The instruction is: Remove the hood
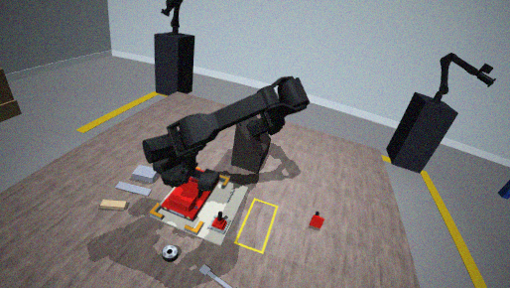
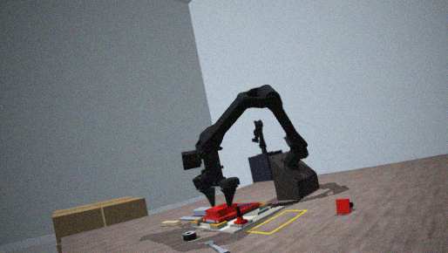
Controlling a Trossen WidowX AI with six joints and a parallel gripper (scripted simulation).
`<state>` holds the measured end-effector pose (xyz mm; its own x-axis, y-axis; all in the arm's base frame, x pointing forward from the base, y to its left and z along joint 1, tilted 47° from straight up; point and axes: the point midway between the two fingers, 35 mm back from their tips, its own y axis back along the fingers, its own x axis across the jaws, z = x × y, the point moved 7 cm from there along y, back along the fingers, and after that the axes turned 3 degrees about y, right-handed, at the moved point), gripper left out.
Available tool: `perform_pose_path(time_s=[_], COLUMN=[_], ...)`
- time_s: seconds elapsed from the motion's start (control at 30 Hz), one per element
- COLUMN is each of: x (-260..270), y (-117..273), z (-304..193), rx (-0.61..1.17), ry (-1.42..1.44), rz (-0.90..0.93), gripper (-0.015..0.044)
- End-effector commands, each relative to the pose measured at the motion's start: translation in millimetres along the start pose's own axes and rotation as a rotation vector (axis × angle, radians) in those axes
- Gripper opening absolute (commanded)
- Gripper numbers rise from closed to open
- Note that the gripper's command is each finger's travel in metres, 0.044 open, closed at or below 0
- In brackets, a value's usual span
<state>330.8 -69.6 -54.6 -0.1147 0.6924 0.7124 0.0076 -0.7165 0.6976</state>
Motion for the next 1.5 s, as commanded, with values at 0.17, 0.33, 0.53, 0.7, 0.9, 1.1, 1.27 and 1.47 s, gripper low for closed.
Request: perform_pose_path(time_s=[0.17,0.33,0.53,0.7,0.9,1.1,1.27,1.47], x=[1,1,1,1,0,0,0,0], y=[-5,-8,-11,-13,-12,-12,-12,-9], z=[0,0,0,0,0,0,0,0], rx=[0.001,0.001,0.001,0.001,0.0,0.0,0.0,0.0], ry=[-0.002,-0.002,-0.002,-0.002,0.0,0.0,0.0,0.0], rz=[0.004,0.004,0.004,0.004,0.001,0.001,0.001,0.001], gripper=[0.044,0.044,0.044,0.044,0.0361,0.0302,0.0249,0.0091])
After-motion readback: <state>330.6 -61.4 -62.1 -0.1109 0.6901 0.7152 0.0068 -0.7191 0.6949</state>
